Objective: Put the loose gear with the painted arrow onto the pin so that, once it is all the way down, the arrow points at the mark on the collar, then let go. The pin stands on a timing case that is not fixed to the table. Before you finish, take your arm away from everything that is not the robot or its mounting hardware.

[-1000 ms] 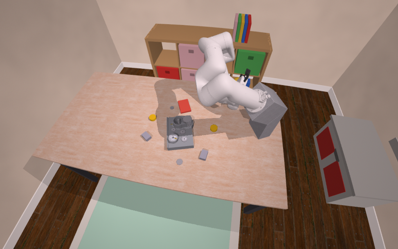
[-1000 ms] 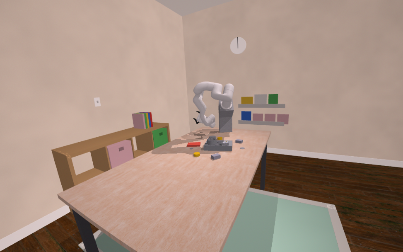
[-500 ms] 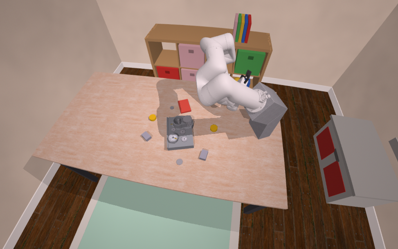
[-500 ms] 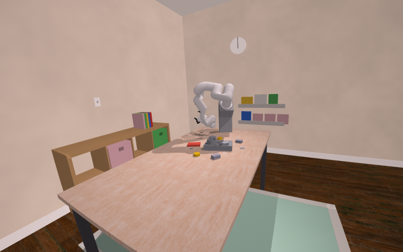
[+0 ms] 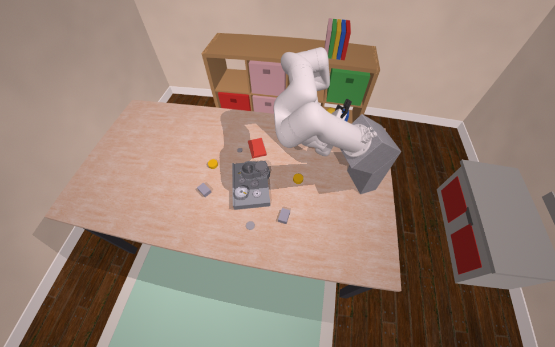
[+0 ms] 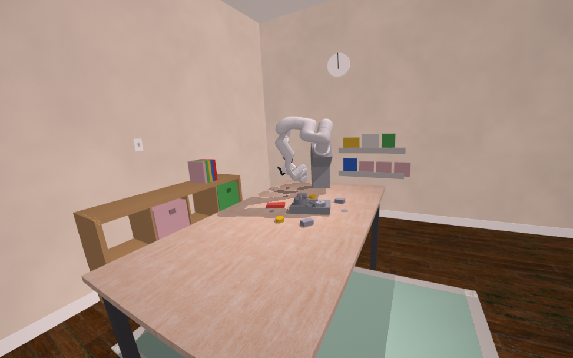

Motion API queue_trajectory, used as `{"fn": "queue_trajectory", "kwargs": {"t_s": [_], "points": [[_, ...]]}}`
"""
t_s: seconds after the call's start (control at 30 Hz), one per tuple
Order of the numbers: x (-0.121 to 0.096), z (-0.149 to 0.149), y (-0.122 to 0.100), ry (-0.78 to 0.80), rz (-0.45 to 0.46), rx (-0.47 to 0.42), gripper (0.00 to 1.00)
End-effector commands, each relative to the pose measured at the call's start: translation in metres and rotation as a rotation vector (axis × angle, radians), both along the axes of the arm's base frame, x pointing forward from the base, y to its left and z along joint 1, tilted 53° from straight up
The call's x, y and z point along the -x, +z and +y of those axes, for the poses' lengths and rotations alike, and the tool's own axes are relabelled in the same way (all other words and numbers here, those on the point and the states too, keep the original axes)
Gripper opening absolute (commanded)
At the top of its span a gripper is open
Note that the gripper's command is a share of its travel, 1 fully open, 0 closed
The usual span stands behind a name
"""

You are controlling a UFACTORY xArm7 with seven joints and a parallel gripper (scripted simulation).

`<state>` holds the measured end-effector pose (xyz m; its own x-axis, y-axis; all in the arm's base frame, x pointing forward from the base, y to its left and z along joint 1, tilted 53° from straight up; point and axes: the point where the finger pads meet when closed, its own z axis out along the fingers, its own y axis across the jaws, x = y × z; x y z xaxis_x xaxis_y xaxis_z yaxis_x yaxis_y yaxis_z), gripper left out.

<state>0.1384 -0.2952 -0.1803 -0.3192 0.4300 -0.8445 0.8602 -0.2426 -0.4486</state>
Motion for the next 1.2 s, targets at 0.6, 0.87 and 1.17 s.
{"fn": "queue_trajectory", "kwargs": {"t_s": [0.6,0.87,1.17], "points": [[0.012,0.022,0.006,-0.097,0.0,0.009,1.0],[0.017,0.035,0.009,-0.146,0.001,0.014,1.0],[0.022,0.048,0.013,-0.195,0.004,0.019,1.0]]}}
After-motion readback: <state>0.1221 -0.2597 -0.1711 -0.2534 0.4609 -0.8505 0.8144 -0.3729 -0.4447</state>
